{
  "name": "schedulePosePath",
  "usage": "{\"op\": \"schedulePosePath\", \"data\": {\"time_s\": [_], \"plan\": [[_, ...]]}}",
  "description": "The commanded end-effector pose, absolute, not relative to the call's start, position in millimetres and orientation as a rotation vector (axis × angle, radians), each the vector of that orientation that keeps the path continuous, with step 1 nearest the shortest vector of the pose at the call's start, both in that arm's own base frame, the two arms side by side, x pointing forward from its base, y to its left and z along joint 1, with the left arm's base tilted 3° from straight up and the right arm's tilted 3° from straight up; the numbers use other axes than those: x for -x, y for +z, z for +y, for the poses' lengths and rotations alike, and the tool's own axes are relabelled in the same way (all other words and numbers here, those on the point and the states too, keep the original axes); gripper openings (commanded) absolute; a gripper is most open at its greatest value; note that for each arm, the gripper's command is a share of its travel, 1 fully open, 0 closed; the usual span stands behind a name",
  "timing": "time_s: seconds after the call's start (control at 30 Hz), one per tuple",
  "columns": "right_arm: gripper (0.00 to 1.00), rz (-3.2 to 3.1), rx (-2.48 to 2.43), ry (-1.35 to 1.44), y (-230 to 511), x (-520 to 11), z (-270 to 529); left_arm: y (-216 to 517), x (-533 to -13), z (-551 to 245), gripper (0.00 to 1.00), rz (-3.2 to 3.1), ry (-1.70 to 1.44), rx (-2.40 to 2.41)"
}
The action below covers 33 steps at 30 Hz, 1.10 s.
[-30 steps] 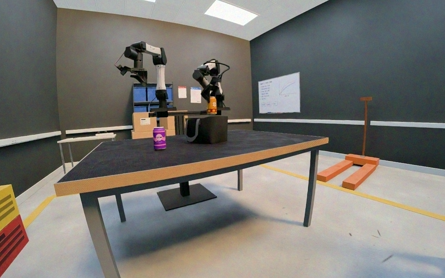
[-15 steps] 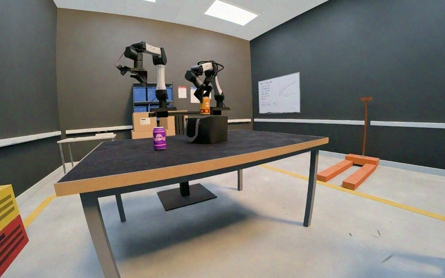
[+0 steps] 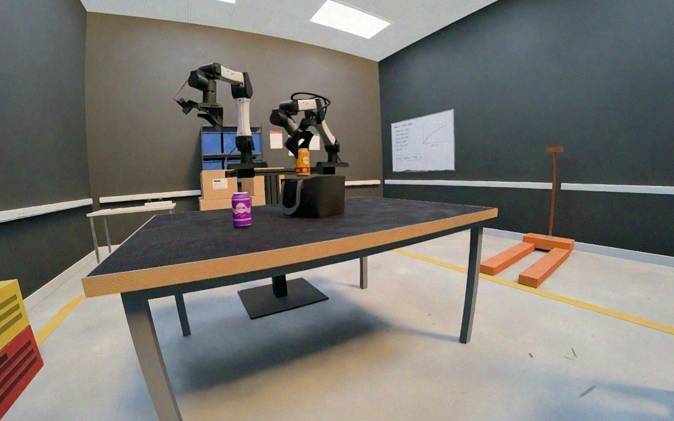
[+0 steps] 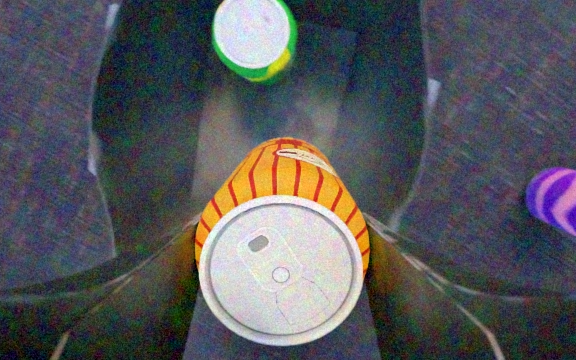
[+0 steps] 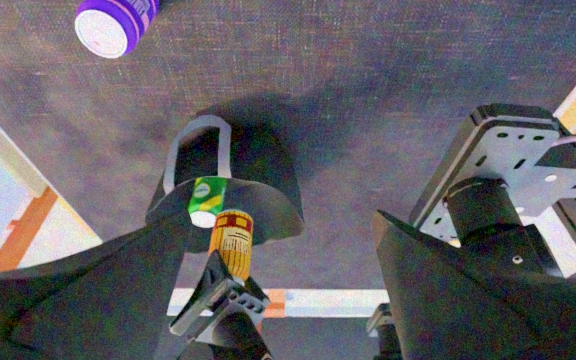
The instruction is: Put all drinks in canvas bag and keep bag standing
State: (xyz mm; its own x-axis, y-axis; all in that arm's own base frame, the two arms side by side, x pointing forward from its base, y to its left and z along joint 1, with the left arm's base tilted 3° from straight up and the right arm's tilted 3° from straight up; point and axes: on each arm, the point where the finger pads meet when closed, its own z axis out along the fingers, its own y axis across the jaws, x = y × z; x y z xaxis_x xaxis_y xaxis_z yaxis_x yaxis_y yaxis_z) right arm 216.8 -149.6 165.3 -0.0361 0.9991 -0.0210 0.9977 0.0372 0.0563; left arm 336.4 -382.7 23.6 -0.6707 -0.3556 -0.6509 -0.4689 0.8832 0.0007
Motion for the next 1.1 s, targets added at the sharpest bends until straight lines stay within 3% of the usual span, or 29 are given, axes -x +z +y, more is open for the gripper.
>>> {"op": "schedulePosePath", "data": {"time_s": [0.0,0.1,1.07], "plan": [[1.00,2.162,-2.101,0.029,178.5,-222.7,-156.2,54.3,-351.3,-390.2,0.74,2.313,0.158,0.644],[1.00,2.162,-2.101,0.029,178.5,-222.7,-156.2,94.1,-358.8,-390.3,0.74,2.278,0.052,0.687],[1.00,2.162,-2.101,0.029,178.5,-222.7,-156.2,79.6,-348.2,-388.7,0.74,2.297,0.066,0.642]]}}
